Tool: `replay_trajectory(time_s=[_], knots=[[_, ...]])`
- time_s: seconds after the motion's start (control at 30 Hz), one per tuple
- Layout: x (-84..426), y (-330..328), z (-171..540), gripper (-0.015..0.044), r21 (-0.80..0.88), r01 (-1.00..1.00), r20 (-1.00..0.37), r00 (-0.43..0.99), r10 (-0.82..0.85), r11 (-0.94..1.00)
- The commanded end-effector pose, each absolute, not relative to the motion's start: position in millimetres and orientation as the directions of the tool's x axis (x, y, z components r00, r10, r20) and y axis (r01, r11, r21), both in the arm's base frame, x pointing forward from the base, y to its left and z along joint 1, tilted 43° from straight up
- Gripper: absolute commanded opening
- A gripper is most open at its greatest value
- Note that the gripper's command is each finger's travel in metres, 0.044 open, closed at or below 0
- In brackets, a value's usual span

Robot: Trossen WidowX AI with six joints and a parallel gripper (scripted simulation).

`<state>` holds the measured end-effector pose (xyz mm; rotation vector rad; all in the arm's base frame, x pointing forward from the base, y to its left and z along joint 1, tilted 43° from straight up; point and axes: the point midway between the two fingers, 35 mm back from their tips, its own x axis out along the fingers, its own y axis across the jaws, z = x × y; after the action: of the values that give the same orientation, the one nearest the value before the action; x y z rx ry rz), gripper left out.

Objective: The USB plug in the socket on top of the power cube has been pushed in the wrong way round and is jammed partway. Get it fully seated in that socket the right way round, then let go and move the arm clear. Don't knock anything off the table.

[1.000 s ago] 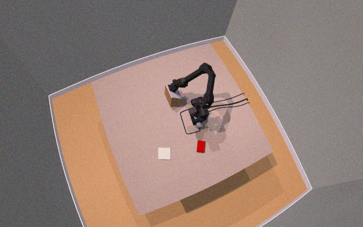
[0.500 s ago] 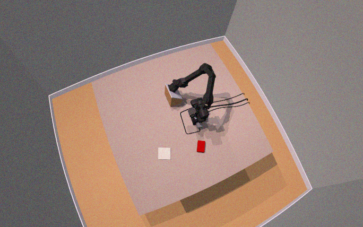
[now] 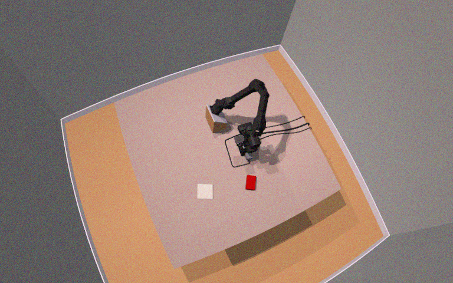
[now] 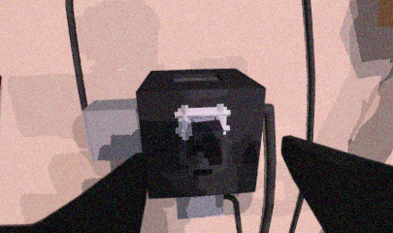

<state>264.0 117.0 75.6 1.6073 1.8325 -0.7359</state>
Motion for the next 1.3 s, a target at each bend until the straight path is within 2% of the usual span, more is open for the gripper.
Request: replay_trajectory(time_s=[0.0, 0.3, 1.27], knots=[[264.2, 116.9, 75.8, 0.0230, -0.025, 0.993, -0.737, -0.099, 0.669, 0.119], [264.2, 116.9, 75.8, 0.0000, -0.025, 0.993, -0.737, -0.099, 0.669, 0.119], [264.9, 112.3, 80.7, 0.0000, -0.026, 0.993, -0.737, -0.099, 0.668, 0.118]])
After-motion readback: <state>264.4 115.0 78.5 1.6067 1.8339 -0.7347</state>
